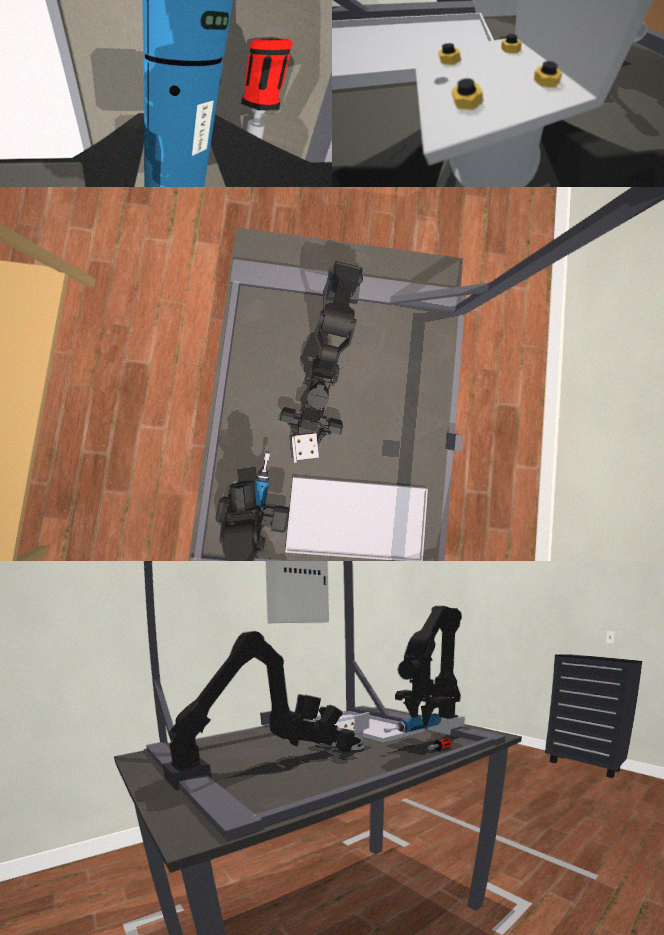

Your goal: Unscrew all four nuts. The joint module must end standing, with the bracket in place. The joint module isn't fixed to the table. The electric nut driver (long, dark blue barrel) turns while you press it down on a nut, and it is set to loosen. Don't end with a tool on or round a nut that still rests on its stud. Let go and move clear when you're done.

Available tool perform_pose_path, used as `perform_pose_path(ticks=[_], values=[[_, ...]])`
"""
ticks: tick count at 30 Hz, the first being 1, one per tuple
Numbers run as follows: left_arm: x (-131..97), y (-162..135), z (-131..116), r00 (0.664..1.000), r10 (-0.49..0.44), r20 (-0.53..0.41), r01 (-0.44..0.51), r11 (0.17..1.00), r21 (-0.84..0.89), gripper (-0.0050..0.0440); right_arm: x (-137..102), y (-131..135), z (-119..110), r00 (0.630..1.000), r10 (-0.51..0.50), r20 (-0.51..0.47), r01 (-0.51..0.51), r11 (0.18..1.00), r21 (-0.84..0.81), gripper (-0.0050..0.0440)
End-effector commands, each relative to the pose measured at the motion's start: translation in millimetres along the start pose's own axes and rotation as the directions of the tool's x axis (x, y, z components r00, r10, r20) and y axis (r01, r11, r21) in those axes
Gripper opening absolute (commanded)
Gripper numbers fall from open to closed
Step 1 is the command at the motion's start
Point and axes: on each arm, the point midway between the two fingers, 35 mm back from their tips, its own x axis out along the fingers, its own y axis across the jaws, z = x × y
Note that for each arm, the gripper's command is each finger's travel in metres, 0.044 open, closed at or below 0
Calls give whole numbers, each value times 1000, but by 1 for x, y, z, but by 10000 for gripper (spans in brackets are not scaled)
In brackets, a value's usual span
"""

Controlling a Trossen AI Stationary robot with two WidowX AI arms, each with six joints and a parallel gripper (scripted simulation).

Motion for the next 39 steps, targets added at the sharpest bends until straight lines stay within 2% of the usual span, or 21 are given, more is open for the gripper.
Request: perform_pose_path(ticks=[1,5,6,8,13,16,18,20,22,26,31,35,37,39], values=[[-13,-3,-9,998,-15,-56,15,1000,-5,161,1,0,17,999,0,41,0,1000,2,248],[-9,-2,-6,999,-10,-37,10,1000,-1,161,1,0,17,999,0,41,0,1000,2,235],[-9,-2,-6,999,-10,-37,10,1000,-1,161,1,0,17,999,0,41,0,1000,2,211],[-9,-2,-6,999,-10,-37,10,1000,-1,161,0,0,20,999,1,48,-1,1000,4,240],[-14,-12,-7,997,-22,-77,23,1000,6,161,0,0,20,999,1,48,-1,1000,4,240],[-17,-22,0,992,-60,-109,70,993,93,161,1,0,17,999,0,41,0,1000,2,240],[-40,-37,-15,970,-137,-199,166,977,133,161,1,0,17,999,0,41,0,1000,2,240],[-40,-37,-15,970,-137,-199,166,977,133,161,1,0,17,999,0,41,0,1000,2,240],[-48,-39,-19,953,-168,-251,222,953,205,161,1,0,17,999,0,41,0,1000,2,240],[-56,-30,-23,921,-177,-347,310,872,378,161,1,0,17,999,0,41,0,1000,2,240],[-67,-21,-27,873,-183,-451,429,728,535,161,1,0,17,999,0,41,0,1000,2,240],[-75,-13,-30,829,-183,-529,524,582,622,161,1,0,17,999,0,41,0,1000,2,240],[-75,-13,-30,829,-183,-529,524,582,622,161,1,0,17,999,0,41,0,1000,2,240],[-79,-9,-31,803,-180,-569,574,493,654,161,1,0,17,999,0,41,0,1000,2,240]])
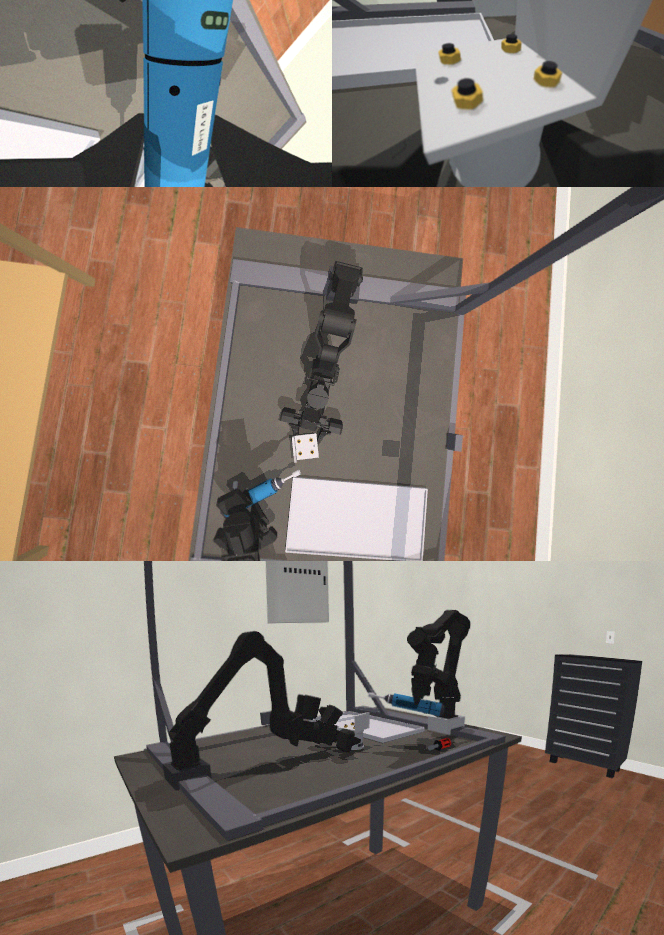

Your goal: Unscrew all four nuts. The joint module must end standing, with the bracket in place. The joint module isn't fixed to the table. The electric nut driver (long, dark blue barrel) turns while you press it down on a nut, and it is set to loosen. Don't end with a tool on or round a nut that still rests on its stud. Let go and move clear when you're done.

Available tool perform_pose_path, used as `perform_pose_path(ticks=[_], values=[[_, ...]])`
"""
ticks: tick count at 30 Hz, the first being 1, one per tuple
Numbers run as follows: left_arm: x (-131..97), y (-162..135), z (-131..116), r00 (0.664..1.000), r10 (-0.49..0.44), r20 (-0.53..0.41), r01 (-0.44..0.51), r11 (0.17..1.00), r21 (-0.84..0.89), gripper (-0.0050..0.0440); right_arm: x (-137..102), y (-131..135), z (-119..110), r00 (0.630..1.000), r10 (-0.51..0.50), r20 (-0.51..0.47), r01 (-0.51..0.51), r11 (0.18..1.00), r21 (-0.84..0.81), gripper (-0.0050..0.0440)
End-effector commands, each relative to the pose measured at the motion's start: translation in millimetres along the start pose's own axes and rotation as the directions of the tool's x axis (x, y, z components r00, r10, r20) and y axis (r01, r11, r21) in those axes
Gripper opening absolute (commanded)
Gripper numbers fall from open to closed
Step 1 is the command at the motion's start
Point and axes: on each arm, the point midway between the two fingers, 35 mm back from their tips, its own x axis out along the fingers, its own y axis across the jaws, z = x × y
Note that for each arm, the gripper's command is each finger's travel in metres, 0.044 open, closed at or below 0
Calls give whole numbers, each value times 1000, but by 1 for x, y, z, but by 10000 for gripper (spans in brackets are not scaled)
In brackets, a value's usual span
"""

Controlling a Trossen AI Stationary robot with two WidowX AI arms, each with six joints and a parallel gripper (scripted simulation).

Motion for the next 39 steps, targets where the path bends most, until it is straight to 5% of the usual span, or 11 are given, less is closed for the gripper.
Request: perform_pose_path(ticks=[1,13,15,27,30,32,39], values=[[-15,-9,-11,991,-104,-86,117,979,164,161,1,0,17,999,0,40,0,1000,2,240],[-41,-7,-36,918,-292,-270,397,682,614,161,1,0,17,999,0,40,0,1000,2,240],[-41,-7,-36,918,-292,-270,397,682,614,161,1,0,17,999,0,40,0,1000,2,240],[-71,0,-57,772,-443,-456,554,117,824,161,1,0,17,999,0,40,0,1000,2,240],[-78,2,-61,727,-473,-498,551,-31,834,161,1,0,17,999,0,40,0,1000,2,240],[-78,2,-61,727,-473,-498,551,-31,834,161,1,0,17,999,0,40,0,1000,2,240],[-98,9,-71,601,-534,-595,458,-380,803,161,1,0,17,999,0,40,0,1000,2,240]])
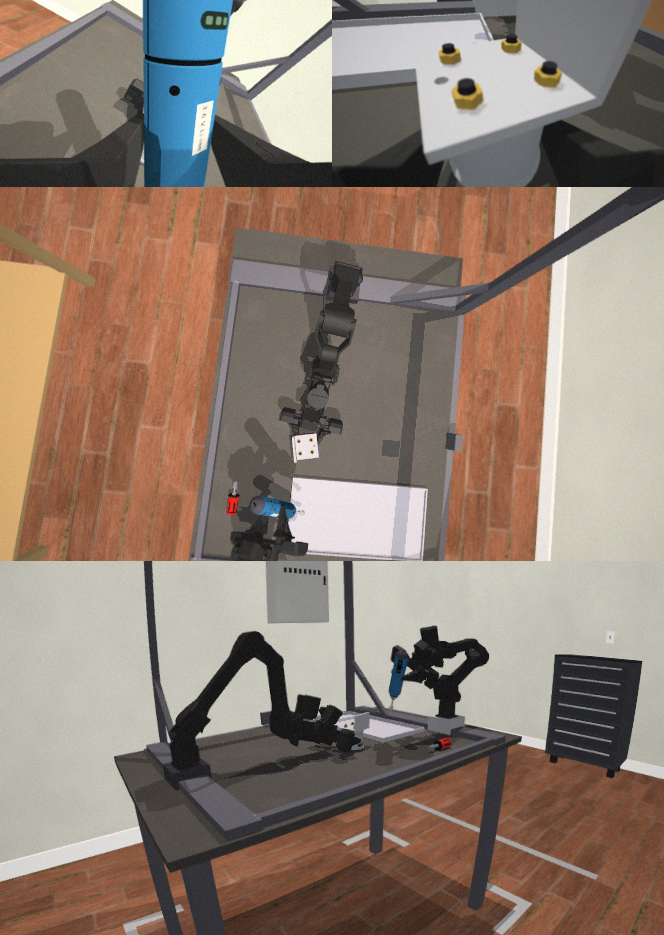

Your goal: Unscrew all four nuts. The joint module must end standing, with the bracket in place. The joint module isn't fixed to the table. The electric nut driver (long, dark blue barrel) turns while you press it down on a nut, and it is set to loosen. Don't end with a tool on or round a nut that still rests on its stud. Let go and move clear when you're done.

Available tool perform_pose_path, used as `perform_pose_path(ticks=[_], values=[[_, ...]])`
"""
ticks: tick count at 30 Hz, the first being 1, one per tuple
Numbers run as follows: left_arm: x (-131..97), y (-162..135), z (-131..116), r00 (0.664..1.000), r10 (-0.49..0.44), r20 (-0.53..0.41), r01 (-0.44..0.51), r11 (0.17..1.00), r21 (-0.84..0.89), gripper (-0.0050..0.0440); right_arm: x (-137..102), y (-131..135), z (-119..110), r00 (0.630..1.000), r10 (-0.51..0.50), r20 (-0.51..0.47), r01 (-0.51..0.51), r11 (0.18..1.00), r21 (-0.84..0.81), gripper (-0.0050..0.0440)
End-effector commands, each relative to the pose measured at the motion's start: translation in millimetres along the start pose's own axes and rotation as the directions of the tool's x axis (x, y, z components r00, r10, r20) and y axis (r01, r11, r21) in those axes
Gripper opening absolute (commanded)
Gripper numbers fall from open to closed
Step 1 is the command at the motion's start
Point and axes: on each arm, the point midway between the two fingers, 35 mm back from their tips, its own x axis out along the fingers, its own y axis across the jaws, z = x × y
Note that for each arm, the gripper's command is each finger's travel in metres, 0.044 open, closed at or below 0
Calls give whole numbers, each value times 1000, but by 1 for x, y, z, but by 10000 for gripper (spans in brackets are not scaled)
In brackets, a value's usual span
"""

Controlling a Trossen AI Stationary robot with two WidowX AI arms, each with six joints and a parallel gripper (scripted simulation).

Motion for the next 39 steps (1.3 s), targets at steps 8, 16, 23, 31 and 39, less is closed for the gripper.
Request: perform_pose_path(ticks=[8,16,23,31,39], values=[[-23,-32,16,960,-217,179,117,888,446,161,1,0,17,999,0,40,0,1000,2,240],[-28,-37,19,945,-251,210,110,848,519,161,1,0,17,999,0,40,0,1000,2,240],[-29,-38,20,944,-253,213,109,847,520,161,1,0,17,999,0,40,0,1000,2,240],[-27,-43,29,944,-248,215,106,850,517,161,1,0,17,999,0,40,0,1000,2,240],[-6,-49,36,944,-249,217,106,850,516,161,1,0,17,999,0,40,0,1000,2,240]])
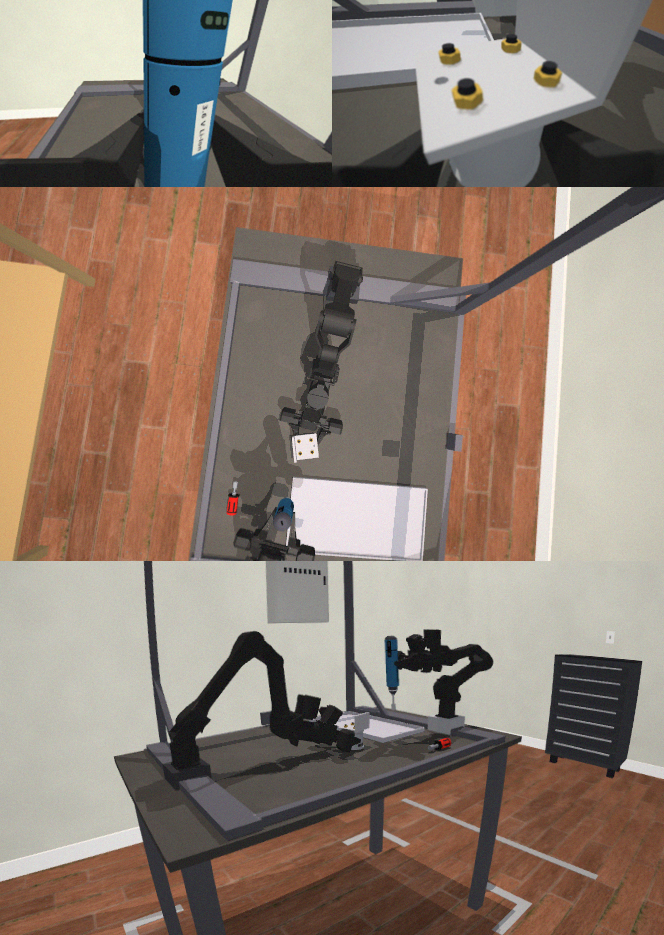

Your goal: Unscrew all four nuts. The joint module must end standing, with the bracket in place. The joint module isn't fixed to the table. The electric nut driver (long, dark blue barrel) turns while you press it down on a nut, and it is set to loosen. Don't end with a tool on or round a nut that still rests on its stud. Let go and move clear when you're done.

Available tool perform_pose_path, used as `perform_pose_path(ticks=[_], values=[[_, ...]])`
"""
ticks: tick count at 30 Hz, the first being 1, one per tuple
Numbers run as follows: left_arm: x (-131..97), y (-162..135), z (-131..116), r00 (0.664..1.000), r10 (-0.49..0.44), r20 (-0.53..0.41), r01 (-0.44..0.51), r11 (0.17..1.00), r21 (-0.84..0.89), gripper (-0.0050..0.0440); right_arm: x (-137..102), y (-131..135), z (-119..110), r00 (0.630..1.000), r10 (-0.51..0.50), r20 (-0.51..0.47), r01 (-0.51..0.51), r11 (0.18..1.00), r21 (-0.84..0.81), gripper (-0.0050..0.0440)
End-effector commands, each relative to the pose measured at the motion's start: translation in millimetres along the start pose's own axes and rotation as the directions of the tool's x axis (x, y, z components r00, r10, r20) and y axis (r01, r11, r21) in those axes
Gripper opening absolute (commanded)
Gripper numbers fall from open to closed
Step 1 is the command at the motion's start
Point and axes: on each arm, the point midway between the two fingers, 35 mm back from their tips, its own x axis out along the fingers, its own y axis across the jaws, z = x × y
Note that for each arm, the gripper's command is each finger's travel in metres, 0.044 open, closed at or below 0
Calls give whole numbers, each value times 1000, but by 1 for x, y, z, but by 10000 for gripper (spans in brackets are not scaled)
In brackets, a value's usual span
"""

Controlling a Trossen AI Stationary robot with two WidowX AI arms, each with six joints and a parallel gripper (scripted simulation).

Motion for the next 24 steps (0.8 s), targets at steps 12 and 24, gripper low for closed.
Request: perform_pose_path(ticks=[12,24], values=[[36,-1,31,998,-3,66,2,1000,10,161,1,0,17,999,0,40,0,1000,2,240],[44,-1,25,997,0,79,-1,1000,5,161,1,0,17,999,0,40,0,1000,2,240]])
